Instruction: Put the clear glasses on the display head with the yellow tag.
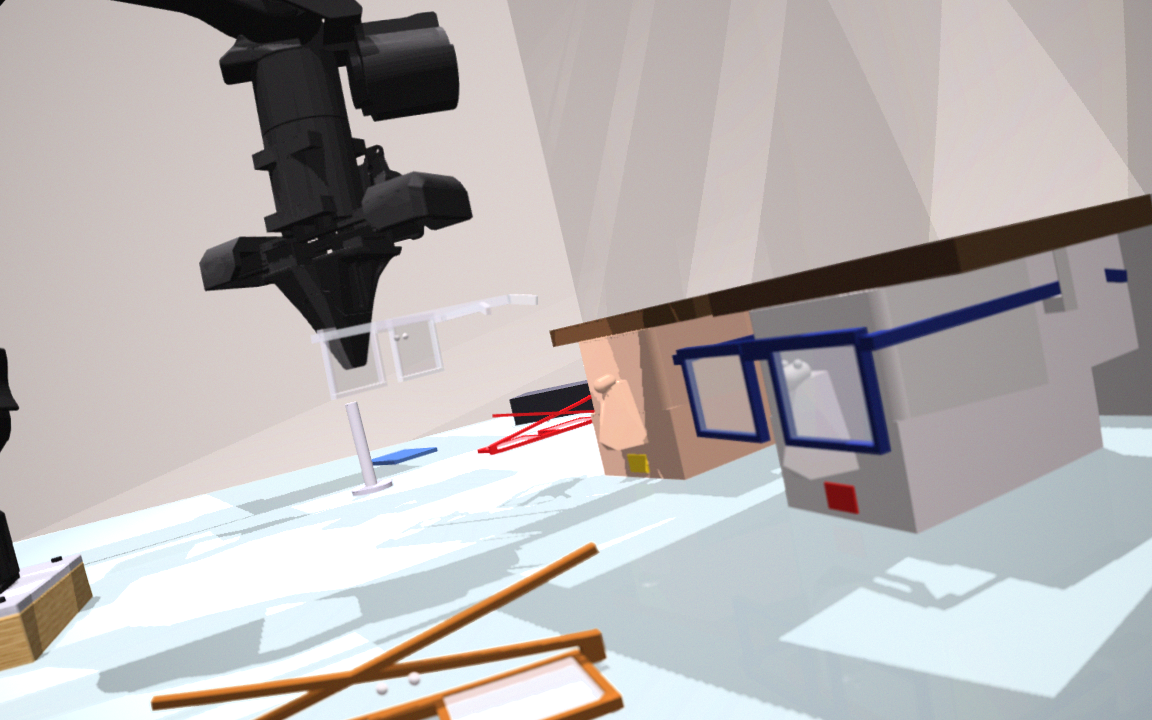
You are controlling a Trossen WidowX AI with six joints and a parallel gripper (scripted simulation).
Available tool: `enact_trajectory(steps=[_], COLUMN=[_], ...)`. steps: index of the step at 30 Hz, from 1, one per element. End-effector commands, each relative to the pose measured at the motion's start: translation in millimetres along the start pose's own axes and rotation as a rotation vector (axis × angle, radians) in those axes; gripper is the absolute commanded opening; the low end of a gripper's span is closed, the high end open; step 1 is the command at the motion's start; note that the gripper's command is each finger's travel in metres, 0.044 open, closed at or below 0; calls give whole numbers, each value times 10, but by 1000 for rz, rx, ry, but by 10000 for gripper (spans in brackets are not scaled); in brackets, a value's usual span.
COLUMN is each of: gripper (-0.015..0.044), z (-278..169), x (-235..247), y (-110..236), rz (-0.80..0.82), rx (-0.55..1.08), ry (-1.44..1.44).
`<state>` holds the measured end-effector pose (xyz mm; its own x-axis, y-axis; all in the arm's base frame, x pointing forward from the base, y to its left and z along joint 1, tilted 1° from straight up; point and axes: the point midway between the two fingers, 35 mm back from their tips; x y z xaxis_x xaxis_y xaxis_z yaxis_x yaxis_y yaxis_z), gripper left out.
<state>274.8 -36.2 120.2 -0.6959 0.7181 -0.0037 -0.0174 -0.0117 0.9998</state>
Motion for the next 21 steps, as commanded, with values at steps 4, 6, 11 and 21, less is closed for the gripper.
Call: enact_trajectory(steps=[4,6,11,21], gripper=[0,0,0,0], z=[75,153,369,774], x=[26,67,198,526], y=[65,66,71,79], rz=[-8,-8,-7,-4], rx=[-3,-3,-5,-8], ry=[3,3,3,3])
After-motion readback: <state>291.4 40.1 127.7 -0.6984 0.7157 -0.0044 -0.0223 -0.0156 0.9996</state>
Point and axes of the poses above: the point midway between the two fingers, 35 mm back from their tips, its own y axis back along the fingers, its own x axis across the jaws, z = x × y, and after that the axes turned 4 degrees about y, right-handed
